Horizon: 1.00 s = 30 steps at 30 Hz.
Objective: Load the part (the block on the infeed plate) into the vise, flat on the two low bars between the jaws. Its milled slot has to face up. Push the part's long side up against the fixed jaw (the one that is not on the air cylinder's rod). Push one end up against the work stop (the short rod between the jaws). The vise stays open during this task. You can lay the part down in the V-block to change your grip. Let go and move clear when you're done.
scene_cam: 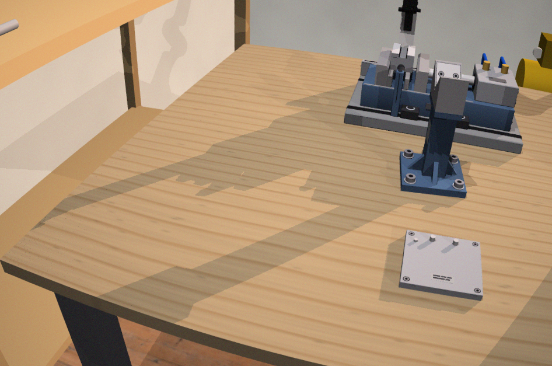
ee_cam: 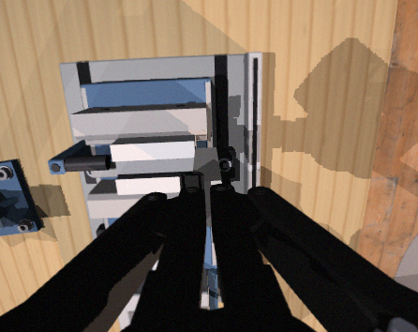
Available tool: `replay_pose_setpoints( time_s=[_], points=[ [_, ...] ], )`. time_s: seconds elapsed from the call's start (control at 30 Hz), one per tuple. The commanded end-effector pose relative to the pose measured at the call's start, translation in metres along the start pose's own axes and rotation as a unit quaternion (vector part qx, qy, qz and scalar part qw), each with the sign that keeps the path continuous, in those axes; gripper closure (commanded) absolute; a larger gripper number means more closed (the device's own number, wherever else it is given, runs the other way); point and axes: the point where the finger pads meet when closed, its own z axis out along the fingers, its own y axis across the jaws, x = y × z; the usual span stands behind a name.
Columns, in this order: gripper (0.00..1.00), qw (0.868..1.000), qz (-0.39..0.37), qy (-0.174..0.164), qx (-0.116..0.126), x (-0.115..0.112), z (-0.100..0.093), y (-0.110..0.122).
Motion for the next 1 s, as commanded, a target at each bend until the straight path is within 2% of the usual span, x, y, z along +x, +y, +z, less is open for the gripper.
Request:
replay_pose_setpoints(
  time_s=[0.0,0.97],
  points=[
    [1.00,1.000,0.003,0.001,-0.001,0.0014,-0.0011,-0.0010],
    [1.00,1.000,0.003,0.001,-0.001,0.0014,-0.0010,-0.0079]
  ],
)
